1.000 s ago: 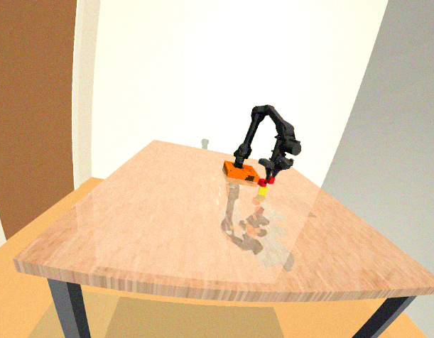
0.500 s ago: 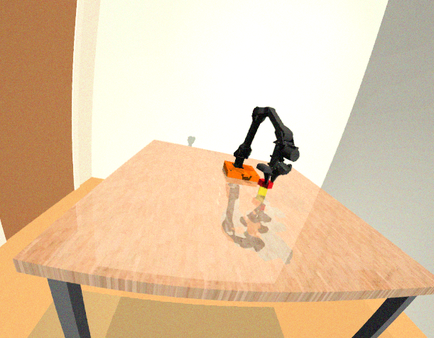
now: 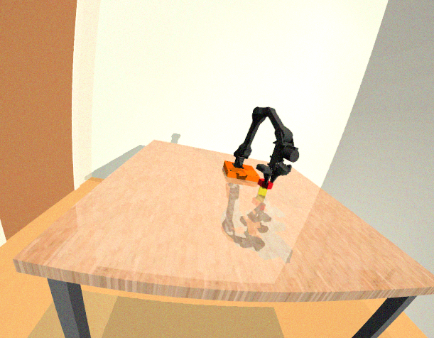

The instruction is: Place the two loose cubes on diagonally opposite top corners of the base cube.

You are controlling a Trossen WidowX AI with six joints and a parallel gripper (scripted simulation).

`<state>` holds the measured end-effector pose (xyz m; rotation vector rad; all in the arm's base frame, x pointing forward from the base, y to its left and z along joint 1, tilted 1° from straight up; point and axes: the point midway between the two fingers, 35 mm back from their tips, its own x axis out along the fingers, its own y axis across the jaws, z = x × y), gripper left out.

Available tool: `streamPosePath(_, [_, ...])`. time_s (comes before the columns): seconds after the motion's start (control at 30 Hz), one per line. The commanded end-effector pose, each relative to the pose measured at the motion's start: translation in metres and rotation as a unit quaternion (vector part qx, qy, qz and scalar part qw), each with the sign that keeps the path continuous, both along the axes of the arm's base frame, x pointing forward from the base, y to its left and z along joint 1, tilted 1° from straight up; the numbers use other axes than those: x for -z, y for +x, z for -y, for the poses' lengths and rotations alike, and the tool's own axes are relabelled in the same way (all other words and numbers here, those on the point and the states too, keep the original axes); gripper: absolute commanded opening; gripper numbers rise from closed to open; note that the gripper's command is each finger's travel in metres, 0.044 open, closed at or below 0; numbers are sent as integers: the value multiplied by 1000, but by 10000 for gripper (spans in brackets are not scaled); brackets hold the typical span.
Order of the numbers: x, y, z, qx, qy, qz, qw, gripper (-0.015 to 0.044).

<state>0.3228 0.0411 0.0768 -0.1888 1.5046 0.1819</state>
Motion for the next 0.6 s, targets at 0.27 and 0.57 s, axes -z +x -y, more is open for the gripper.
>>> streamPosePath(0.27, [3,-1,-1,3,2,-3,1000,105])
streamPosePath(0.57, [3,-1,-1,3,2,-3,1000,105])
